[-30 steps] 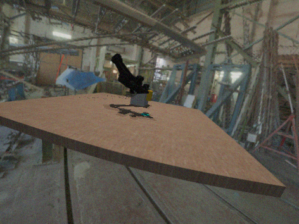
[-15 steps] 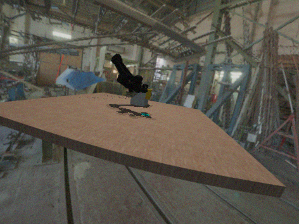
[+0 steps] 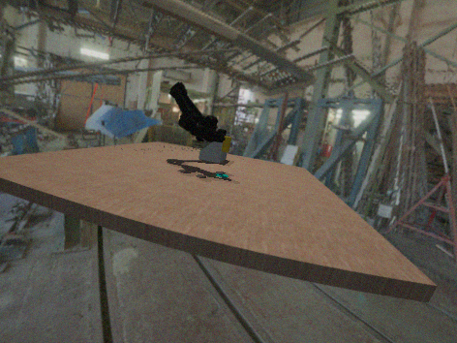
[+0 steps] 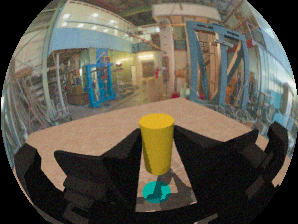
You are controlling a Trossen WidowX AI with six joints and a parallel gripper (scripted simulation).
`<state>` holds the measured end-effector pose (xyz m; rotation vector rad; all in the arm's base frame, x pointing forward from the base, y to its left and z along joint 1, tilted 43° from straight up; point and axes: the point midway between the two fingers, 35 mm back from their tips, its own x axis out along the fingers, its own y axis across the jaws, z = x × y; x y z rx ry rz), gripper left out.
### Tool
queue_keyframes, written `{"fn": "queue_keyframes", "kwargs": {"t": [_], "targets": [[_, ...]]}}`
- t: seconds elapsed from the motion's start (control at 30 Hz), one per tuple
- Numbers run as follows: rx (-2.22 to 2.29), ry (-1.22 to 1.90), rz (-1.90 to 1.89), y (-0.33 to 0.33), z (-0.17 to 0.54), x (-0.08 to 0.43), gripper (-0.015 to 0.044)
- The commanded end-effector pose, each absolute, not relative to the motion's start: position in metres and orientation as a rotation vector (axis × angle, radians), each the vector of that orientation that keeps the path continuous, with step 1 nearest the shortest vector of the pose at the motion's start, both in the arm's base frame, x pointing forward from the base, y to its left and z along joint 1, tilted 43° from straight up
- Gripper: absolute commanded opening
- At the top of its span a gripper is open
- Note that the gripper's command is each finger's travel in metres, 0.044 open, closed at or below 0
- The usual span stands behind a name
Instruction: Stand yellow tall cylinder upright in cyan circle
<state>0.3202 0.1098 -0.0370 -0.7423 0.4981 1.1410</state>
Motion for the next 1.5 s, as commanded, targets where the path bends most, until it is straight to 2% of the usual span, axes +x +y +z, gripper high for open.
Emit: {"fn": "queue_keyframes", "kwargs": {"t": [0.0,0.57,1.2,1.47], "targets": [[-0.742,0.501,1.142,0.102,-0.046,0.322,0.0105],[-0.741,0.503,1.142,0.052,-0.099,0.322,0.0105],[-0.741,0.514,1.138,0.038,-0.116,0.324,0.0105],[-0.741,0.514,1.138,0.038,-0.116,0.324,0.0315]]}}
